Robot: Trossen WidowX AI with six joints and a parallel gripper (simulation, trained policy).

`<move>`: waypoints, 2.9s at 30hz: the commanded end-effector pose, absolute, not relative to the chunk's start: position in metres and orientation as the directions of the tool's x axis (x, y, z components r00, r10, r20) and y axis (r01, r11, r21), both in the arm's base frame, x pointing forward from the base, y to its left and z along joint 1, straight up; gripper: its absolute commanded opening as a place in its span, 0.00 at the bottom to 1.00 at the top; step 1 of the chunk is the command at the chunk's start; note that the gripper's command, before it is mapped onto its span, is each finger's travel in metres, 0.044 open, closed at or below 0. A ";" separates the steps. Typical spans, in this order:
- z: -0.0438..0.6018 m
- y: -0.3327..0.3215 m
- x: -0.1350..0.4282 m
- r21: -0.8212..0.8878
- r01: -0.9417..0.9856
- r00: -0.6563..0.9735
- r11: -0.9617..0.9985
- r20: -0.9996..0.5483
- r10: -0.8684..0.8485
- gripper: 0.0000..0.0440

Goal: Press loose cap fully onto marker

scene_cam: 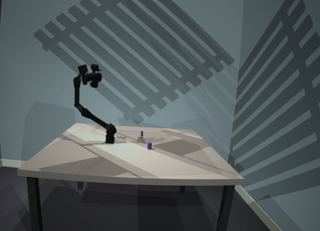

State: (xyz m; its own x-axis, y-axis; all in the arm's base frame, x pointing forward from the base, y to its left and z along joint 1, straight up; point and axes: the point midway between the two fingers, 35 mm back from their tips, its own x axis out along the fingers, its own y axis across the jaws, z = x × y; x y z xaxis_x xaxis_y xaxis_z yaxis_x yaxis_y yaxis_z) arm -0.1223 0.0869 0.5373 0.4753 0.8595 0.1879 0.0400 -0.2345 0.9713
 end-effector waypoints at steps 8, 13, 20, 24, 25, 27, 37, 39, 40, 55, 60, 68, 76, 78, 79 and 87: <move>0.530 0.097 -0.089 0.979 0.128 0.477 -0.161 0.082 0.875 0.75; 0.526 0.101 -0.073 0.978 0.167 0.475 -0.128 0.034 0.879 0.75; 0.521 0.107 -0.052 0.972 0.218 0.470 -0.083 -0.030 0.882 0.75; 0.518 0.110 -0.040 0.967 0.246 0.466 -0.059 -0.065 0.882 0.75; 0.517 0.111 -0.037 0.966 0.253 0.465 -0.053 -0.073 0.882 0.75; 0.516 0.112 -0.031 0.963 0.266 0.462 -0.041 -0.090 0.882 0.75; 0.508 0.119 -0.002 0.944 0.329 0.448 0.013 -0.168 0.878 0.75; 0.506 0.120 0.004 0.940 0.341 0.445 0.023 -0.183 0.877 0.75; 0.505 0.121 0.007 0.938 0.346 0.444 0.028 -0.190 0.876 0.75; 0.495 0.128 0.051 0.911 0.403 0.425 0.090 -0.274 0.863 0.75; 0.493 0.130 0.065 0.904 0.414 0.419 0.106 -0.293 0.860 0.75; 0.488 0.131 0.089 0.896 0.424 0.414 0.131 -0.320 0.852 0.75; 0.483 0.131 0.112 0.889 0.432 0.411 0.154 -0.346 0.843 0.76; 0.481 0.131 0.118 0.886 0.435 0.410 0.159 -0.352 0.841 0.76; 0.481 0.131 0.121 0.885 0.436 0.410 0.162 -0.355 0.840 0.76; 0.474 0.130 0.143 0.877 0.446 0.407 0.181 -0.379 0.831 0.76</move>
State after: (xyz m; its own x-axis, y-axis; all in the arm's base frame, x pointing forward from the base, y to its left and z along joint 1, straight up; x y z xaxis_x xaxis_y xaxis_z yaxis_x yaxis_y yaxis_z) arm 0.1373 0.1303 0.4764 0.4110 0.8324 -0.3718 0.4412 0.1753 0.8801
